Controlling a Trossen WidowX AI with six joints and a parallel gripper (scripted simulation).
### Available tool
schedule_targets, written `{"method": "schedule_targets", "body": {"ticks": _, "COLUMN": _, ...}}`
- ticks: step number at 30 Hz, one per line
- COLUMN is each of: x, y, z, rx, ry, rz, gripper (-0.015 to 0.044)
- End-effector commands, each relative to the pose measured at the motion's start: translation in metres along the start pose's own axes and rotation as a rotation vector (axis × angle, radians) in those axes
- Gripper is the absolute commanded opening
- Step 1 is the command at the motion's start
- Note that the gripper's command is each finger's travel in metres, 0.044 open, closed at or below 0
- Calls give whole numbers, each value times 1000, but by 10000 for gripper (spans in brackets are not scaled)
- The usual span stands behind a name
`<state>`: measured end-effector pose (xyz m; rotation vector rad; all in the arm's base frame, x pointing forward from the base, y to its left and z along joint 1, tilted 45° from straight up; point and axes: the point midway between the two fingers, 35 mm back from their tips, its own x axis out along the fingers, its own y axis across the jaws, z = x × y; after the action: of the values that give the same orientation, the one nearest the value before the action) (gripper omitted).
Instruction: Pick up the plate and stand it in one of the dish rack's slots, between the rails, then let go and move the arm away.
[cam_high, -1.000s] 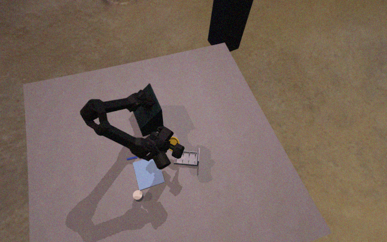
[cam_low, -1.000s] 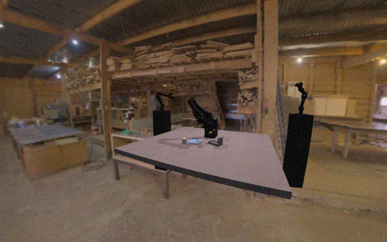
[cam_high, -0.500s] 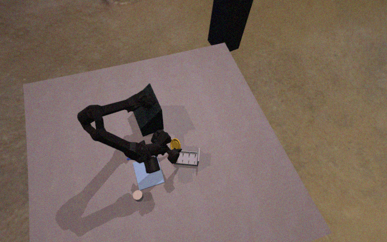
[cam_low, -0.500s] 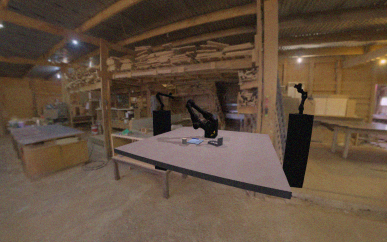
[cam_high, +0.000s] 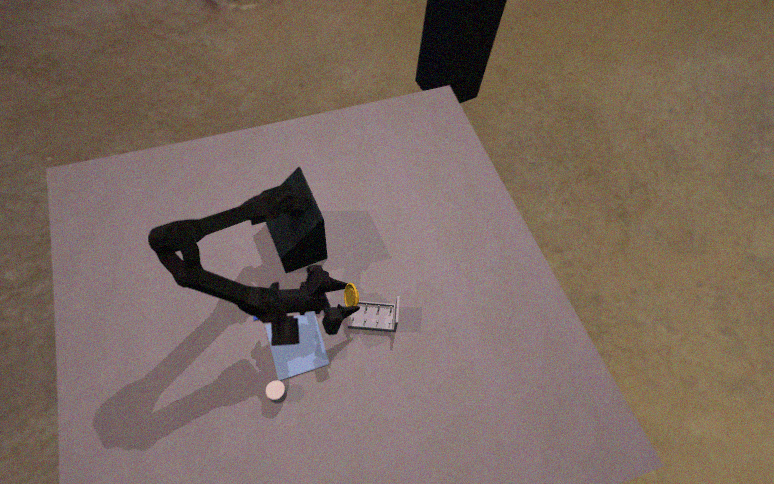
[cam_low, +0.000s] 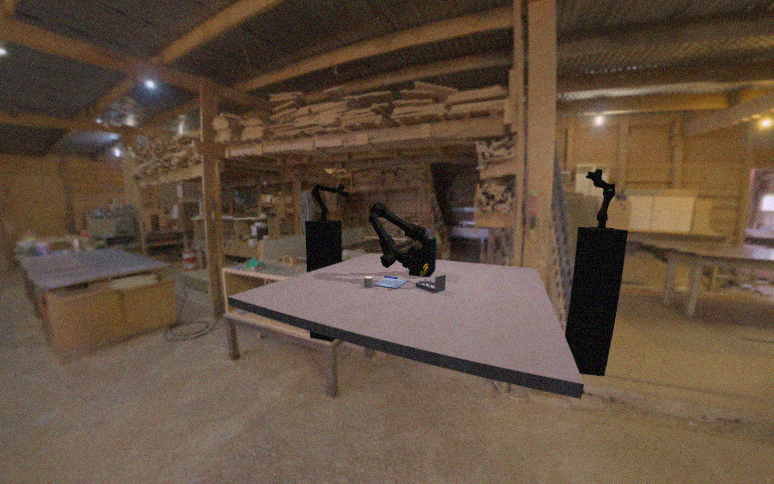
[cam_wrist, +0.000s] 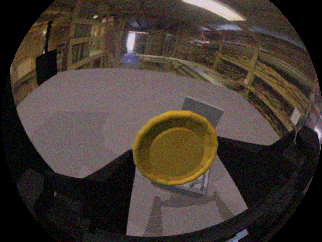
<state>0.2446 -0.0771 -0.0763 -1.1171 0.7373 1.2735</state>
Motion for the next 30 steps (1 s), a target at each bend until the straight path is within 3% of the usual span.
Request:
{"method": "schedule_targets", "body": {"ticks": 1, "x": 0, "y": 4, "z": -3, "rx": 38, "ry": -46, "rz": -78, "gripper": 0}}
{"method": "schedule_targets", "body": {"ticks": 15, "x": -16, "y": 5, "z": -21, "rx": 125, "ry": -119, "rz": -364, "gripper": 0}}
{"method": "schedule_targets", "body": {"ticks": 30, "x": -5, "y": -3, "z": -19, "rx": 124, "ry": -111, "rz": -364, "gripper": 0}}
